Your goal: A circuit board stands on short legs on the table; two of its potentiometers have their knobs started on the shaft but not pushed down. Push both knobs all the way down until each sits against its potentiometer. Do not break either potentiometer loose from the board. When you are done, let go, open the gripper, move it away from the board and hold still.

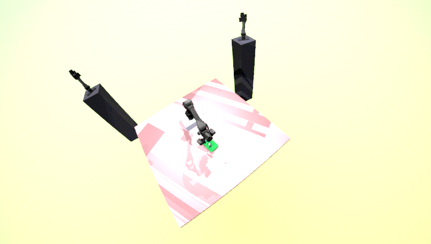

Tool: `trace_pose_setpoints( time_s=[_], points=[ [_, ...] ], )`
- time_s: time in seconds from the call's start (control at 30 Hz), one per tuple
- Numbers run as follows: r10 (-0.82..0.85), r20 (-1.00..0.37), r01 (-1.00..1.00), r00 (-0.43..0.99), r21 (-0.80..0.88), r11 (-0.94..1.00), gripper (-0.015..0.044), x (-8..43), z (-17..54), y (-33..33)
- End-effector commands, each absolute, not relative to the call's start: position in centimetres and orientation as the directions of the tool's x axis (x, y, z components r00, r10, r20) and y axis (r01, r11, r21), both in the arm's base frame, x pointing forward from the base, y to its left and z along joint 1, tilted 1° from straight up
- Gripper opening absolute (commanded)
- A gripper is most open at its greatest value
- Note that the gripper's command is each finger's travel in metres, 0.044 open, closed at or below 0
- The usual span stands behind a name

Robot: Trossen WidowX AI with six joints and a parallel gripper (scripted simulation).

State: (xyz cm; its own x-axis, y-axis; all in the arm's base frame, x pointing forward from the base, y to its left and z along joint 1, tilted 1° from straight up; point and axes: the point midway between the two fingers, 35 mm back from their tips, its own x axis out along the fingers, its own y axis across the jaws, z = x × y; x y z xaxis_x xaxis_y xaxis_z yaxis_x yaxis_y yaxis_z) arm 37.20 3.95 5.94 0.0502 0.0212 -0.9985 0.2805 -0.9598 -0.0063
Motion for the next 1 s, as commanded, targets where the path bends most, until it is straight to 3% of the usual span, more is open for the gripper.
trace_pose_setpoints(
  time_s=[0.0,0.27,0.97],
  points=[
    [0.02,-0.999,0.276,0.048,-0.006,-0.961,0.042,32.8,7.0,3.6],
    [0.018,-0.999,0.275,0.039,-0.006,-0.961,0.044,24.1,6.9,2.9],
    [0.018,-0.999,0.275,0.039,-0.006,-0.961,0.044,23.9,6.8,2.9]
  ],
)
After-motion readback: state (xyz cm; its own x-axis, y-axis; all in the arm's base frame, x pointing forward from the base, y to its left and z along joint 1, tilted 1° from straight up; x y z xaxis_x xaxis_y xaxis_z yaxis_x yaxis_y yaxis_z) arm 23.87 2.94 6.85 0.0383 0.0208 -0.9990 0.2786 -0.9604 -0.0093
